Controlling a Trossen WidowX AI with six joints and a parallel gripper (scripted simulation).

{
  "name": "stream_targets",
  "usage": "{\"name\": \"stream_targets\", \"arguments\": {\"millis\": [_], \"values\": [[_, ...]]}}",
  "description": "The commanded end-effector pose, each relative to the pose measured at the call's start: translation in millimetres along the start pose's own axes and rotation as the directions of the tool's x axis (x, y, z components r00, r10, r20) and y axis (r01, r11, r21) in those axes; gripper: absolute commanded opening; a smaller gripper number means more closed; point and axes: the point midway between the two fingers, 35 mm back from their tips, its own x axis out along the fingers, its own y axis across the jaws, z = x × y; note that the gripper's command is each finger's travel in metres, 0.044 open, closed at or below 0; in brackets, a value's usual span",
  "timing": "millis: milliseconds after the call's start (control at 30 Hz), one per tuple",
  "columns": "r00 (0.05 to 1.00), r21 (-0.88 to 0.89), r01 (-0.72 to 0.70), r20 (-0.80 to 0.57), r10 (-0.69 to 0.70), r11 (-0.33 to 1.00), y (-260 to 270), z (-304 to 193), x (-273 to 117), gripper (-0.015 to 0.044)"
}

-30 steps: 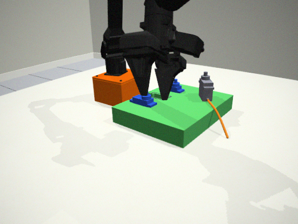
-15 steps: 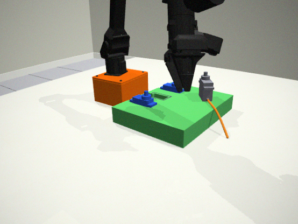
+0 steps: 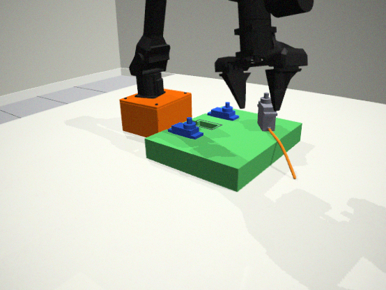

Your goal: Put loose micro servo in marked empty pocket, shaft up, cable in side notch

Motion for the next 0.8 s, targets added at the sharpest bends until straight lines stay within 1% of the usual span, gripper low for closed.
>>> {"name": "stream_targets", "arguments": {"millis": [0,167,367,567,767], "values": [[0.999,-0.152,-0.024,0.025,0.028,0.988,9,19,-4,0.044],[0.997,-0.315,-0.043,0.045,0.06,0.948,20,39,-8,0.044],[0.993,-0.499,-0.055,0.065,0.101,0.865,35,61,-13,0.044],[0.986,-0.663,-0.055,0.079,0.144,0.747,51,82,-19,0.044],[0.978,-0.799,-0.043,0.088,0.187,0.6,69,101,-26,0.044]]}}
